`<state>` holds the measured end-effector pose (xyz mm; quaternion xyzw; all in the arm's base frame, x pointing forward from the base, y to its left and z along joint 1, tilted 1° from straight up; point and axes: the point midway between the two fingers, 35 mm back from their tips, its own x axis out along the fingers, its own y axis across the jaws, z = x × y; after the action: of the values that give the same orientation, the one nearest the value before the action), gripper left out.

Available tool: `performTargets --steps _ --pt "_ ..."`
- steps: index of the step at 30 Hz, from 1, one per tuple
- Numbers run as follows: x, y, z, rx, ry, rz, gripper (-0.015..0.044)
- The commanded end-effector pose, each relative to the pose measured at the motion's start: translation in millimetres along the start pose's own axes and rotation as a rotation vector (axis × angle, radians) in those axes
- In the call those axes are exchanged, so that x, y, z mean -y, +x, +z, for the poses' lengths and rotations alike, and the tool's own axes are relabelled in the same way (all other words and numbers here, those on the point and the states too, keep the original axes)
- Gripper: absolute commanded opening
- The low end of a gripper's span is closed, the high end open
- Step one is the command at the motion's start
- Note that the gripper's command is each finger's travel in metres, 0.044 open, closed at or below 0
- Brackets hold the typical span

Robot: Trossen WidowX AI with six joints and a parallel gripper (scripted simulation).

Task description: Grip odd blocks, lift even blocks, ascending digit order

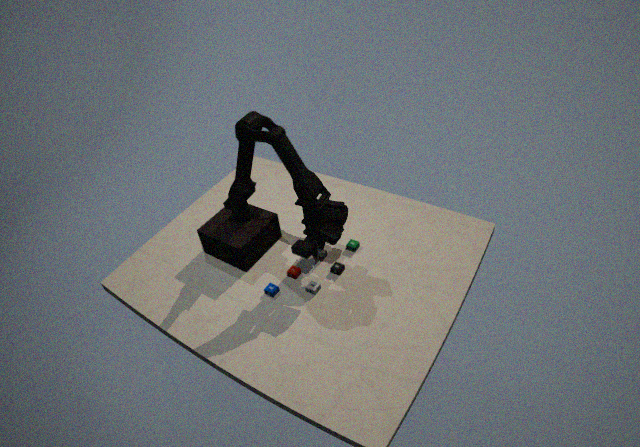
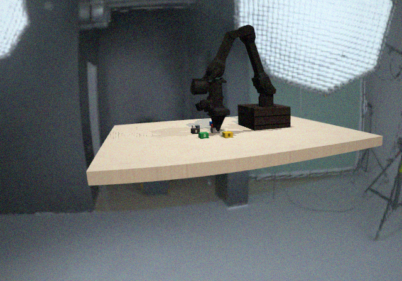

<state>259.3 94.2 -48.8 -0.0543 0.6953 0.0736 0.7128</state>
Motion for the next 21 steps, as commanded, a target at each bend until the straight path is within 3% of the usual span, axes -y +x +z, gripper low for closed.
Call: performTargets --steps 1,21 --pt "0.9 -4.4 0.8 0.003 -0.005 -0.005 0.0120" --pt "-0.8 -13.6 -0.5 -0.004 -0.004 0.000 0.0120"
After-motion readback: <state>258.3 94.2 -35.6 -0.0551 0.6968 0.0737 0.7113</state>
